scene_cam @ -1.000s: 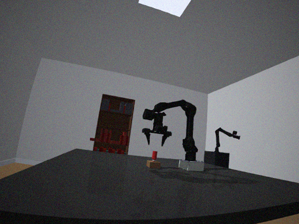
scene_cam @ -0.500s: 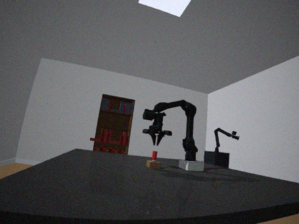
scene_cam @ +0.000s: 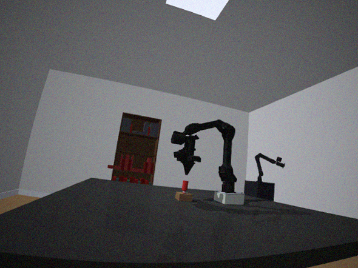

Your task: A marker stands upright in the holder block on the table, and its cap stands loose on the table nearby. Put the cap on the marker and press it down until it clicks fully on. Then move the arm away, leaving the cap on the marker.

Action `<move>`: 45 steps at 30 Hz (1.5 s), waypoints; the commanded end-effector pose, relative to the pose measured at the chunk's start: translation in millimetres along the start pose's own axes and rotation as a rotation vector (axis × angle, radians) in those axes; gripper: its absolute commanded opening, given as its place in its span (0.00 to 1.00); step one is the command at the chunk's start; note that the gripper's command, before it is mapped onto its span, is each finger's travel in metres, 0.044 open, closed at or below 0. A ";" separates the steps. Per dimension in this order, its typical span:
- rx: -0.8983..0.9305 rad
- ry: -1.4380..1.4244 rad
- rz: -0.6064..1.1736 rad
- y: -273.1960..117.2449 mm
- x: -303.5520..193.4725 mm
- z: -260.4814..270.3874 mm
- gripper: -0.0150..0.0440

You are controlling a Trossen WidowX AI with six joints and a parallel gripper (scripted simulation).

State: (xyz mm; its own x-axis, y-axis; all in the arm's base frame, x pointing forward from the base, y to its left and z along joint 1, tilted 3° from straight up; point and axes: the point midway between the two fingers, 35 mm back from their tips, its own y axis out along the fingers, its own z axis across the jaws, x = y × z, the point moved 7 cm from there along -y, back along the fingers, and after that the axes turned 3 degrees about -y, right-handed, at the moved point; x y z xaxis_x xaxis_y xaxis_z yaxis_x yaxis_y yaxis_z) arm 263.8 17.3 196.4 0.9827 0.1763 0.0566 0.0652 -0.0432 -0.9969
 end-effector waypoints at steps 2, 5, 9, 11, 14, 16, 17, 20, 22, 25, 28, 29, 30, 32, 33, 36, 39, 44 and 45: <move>0.002 0.106 -0.001 1.3 -0.5 0.1 0.25; 0.002 0.106 -0.001 1.3 -0.5 0.1 0.25; 0.002 0.106 -0.001 2.0 -0.5 0.1 0.25; 0.002 0.106 -0.001 3.5 -0.4 0.1 0.25; 0.002 0.106 -0.001 7.4 -0.4 0.1 0.25; 0.002 0.106 -0.001 10.3 -0.5 0.1 0.25; 0.002 0.106 -0.001 11.8 -0.5 0.1 0.25; 0.002 0.106 -0.001 16.0 -0.5 0.1 0.25; 0.002 0.106 -0.001 18.7 -0.5 0.1 0.25; 0.002 0.106 -0.001 22.7 -0.5 0.1 0.25; 0.002 0.106 -0.001 26.7 -0.6 0.1 0.25; 0.002 0.106 -0.001 28.0 -0.6 0.1 0.25; 0.002 0.106 -0.001 29.3 -0.6 0.1 0.25; 0.002 0.106 -0.001 32.0 -0.6 0.1 0.25; 0.002 0.106 -0.001 33.3 -0.6 0.1 0.25; 0.002 0.106 -0.001 37.2 -0.6 0.1 0.25; 0.002 0.106 0.000 41.3 -0.6 0.1 0.25; 0.003 0.104 -0.012 36.2 1.2 0.2 0.25; 0.003 0.104 -0.012 36.2 1.2 0.2 0.25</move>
State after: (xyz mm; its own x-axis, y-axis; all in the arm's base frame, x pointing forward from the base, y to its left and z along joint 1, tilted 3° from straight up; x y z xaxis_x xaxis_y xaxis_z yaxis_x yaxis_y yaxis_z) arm 267.3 16.1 159.4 0.9947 0.0738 0.0710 0.0740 -0.0388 -0.9965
